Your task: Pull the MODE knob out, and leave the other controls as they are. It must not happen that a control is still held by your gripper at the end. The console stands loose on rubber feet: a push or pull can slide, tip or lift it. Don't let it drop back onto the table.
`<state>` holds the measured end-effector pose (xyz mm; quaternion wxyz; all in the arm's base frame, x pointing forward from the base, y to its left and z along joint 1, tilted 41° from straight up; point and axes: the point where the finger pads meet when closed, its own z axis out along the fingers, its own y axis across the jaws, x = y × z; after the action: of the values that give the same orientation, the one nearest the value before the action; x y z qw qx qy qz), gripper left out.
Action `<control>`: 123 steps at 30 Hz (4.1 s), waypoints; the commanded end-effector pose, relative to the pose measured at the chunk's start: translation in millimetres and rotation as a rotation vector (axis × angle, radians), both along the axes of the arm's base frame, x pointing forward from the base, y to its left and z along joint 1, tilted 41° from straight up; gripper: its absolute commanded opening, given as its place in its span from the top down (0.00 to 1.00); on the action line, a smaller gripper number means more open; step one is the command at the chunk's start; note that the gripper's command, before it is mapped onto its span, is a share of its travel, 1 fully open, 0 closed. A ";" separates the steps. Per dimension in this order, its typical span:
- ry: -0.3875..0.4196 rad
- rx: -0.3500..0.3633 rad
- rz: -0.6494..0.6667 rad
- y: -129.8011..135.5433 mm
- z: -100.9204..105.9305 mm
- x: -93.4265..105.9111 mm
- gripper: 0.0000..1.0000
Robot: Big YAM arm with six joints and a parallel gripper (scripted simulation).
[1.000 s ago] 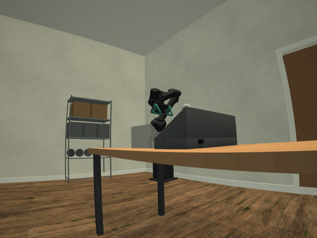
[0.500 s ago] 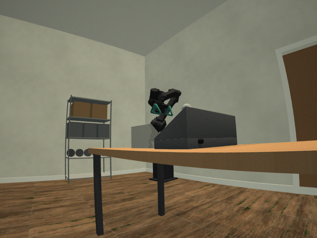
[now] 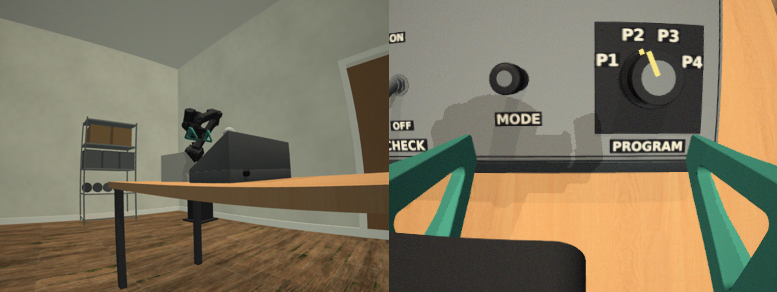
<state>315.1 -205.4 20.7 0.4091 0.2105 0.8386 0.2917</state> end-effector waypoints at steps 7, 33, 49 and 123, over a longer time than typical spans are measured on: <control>-0.059 -0.083 0.008 -30.1 20.4 21.9 0.00; -0.059 -0.083 0.008 -30.1 20.4 21.9 0.00; -0.059 -0.083 0.008 -30.1 20.4 21.9 0.00; 0.044 -0.022 0.062 -58.1 79.4 -14.9 0.00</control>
<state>270.3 -246.9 78.9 0.3843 0.2137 0.8480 0.2957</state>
